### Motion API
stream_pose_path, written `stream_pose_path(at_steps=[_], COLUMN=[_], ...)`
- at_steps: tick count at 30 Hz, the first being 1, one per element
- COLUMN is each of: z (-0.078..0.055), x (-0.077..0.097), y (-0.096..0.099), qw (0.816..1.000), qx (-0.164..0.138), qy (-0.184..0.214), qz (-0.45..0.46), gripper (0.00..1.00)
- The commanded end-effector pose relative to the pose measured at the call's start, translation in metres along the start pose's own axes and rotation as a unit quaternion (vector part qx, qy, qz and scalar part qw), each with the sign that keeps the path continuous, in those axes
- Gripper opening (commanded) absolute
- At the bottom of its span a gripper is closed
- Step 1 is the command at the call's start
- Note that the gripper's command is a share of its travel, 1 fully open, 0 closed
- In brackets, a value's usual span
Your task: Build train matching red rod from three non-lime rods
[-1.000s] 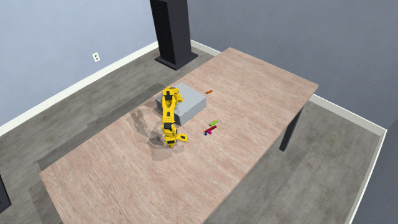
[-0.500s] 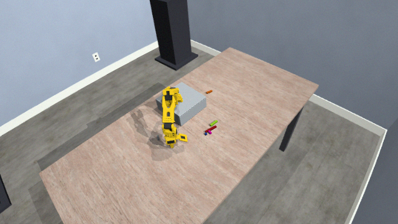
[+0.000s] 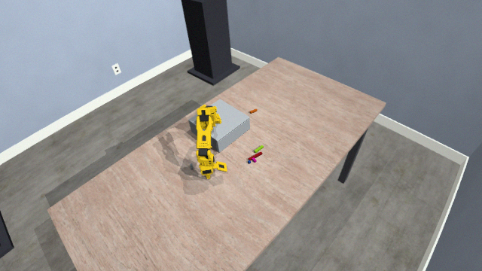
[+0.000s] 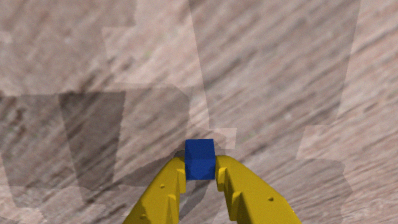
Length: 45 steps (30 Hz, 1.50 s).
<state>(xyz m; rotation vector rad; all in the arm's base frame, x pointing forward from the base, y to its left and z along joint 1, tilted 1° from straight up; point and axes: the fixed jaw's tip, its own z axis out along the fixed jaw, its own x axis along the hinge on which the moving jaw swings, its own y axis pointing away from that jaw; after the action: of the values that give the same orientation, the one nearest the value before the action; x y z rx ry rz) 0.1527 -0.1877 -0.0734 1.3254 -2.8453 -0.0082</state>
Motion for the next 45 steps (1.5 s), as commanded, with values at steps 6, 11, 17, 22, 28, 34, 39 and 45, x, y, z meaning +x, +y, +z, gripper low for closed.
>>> stream_pose_path(at_steps=[6,11,17,22,28,34,39,45], z=[0.0040,0.0040,0.0040,0.0040,0.0040,0.0040,0.0036,0.0022], x=[0.0008,0.0008,0.0008,0.0008,0.0008,0.0008,0.0009,0.0009], y=[0.0014,0.0014,0.0014,0.0014,0.0014,0.0014,0.0023,0.0057], qw=[1.000,1.000,1.000,1.000,1.000,1.000,1.000,1.000], qx=[-0.003,-0.003,-0.003,-0.003,-0.003,-0.003,-0.003,-0.003], qy=[-0.001,-0.001,-0.001,-0.001,-0.001,-0.001,-0.001,-0.001], qz=[0.000,0.000,0.000,0.000,0.000,0.000,0.000,0.000], gripper=[0.06,0.07,0.11,0.14,0.16,0.17,0.17,0.17])
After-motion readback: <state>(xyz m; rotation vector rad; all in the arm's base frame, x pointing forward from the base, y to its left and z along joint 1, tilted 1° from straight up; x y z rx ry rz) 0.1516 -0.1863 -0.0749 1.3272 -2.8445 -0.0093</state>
